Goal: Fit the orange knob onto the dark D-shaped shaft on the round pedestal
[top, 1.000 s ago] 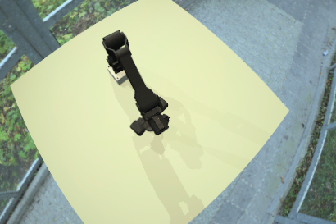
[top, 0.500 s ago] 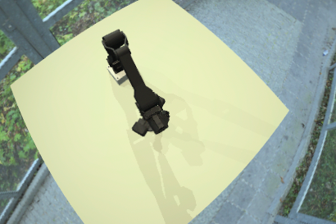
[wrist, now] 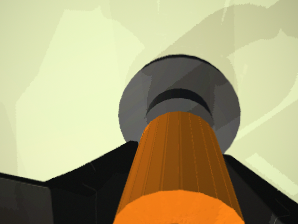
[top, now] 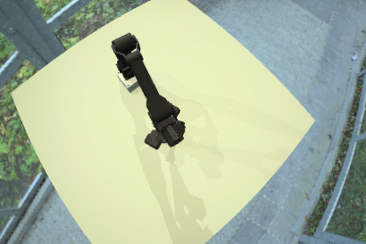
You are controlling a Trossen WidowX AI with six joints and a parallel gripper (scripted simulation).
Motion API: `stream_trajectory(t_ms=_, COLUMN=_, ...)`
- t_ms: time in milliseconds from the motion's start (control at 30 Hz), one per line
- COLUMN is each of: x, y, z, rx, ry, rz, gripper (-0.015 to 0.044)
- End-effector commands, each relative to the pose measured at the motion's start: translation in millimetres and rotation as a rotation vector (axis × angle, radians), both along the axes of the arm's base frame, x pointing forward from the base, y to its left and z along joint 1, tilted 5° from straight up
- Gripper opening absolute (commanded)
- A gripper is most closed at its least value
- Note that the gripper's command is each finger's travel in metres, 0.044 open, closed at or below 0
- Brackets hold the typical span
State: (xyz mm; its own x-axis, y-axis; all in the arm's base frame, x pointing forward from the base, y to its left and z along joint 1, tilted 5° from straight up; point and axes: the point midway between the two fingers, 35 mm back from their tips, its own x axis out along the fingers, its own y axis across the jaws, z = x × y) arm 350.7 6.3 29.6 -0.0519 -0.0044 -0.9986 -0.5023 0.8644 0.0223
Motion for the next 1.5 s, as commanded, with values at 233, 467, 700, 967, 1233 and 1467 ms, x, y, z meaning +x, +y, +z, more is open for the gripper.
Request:
stream_trajectory(t_ms=233, x=-2.4, y=-0.4, z=-0.8, rx=-0.002, ry=-0.002, rz=0.003, gripper=0.0)
stream_trajectory(t_ms=467, x=-3.4, y=-0.4, z=-1.1, rx=-0.002, ry=-0.002, rz=0.003, gripper=0.0)
stream_trajectory(t_ms=700, x=-2.3, y=-0.3, z=3.9, rx=-0.002, ry=-0.002, rz=0.003, gripper=0.0)
stream_trajectory(t_ms=967, x=0.2, y=-0.2, z=2.9, rx=0.009, ry=-0.001, rz=0.202, gripper=0.0)
stream_trajectory(t_ms=1233, x=1.2, y=-0.2, z=-1.3, rx=0.009, ry=-0.001, rz=0.212, gripper=0.0)
stream_trajectory(t_ms=1467, x=1.1, y=-0.2, z=2.1, rx=0.009, ry=-0.001, rz=0.212, gripper=0.0)
